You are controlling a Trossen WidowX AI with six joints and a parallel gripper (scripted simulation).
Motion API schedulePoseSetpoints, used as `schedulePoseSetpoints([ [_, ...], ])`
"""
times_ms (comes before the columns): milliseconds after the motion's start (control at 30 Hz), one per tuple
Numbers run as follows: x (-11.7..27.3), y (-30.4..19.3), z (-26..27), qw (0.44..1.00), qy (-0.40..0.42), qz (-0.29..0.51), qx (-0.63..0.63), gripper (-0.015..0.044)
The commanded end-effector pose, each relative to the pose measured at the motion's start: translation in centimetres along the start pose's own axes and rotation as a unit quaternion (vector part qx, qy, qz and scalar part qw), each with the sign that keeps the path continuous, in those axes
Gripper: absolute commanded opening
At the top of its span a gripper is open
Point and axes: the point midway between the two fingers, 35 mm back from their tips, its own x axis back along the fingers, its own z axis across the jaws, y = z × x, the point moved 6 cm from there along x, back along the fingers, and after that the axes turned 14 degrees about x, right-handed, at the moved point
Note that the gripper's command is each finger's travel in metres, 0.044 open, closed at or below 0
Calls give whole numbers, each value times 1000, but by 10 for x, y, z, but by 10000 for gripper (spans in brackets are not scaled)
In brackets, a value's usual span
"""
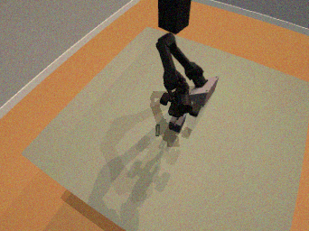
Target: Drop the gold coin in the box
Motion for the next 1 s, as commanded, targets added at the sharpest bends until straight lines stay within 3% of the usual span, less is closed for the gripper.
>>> schedulePoseSetpoints([
  [0,-2,0,0,1000,0,-1,0,0],
  [967,-18,-1,-1,1000,0,-1,2,0],
])
